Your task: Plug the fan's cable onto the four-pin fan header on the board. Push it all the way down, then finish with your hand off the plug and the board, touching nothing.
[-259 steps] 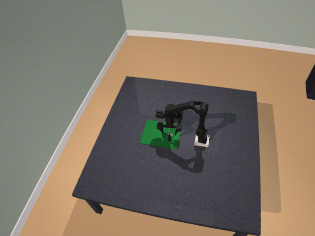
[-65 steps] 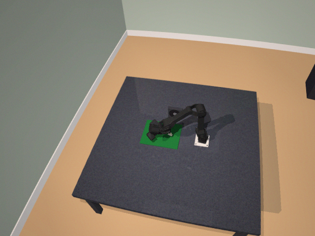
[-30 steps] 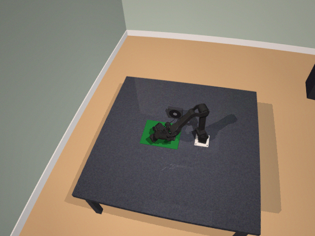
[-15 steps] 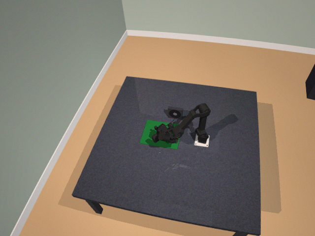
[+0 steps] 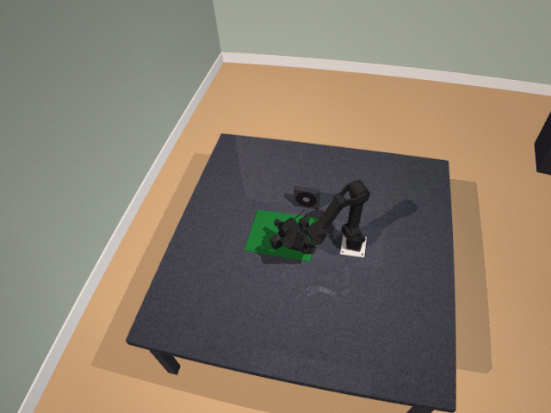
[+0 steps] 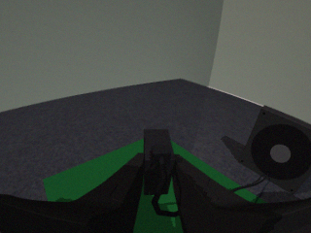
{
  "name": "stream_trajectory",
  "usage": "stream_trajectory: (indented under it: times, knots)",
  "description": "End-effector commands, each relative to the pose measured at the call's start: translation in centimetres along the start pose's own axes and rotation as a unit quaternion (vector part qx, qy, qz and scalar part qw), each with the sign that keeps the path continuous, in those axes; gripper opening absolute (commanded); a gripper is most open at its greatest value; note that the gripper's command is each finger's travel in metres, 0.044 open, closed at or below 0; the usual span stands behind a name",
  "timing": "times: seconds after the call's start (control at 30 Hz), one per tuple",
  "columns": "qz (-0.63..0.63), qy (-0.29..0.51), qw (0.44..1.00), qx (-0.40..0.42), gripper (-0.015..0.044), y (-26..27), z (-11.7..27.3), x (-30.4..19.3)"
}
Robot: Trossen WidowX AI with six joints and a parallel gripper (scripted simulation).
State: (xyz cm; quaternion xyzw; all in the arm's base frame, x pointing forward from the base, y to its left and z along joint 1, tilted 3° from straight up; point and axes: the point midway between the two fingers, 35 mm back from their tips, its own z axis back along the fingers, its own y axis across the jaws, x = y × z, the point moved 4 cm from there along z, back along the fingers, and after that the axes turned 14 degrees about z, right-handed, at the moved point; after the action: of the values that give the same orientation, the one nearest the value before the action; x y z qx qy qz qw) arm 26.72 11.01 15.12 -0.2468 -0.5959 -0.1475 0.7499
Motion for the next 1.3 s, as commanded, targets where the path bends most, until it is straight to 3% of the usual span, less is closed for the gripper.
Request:
stream_trajectory:
  times: [0.0, 1.27]
  knots:
    - [-0.007, -0.012, 1.000, -0.007, 0.0000, -0.42, 0.46, -0.14]
    - [-0.003, -0.008, 1.000, -0.005, 0.0000, -0.38, 0.53, -0.17]
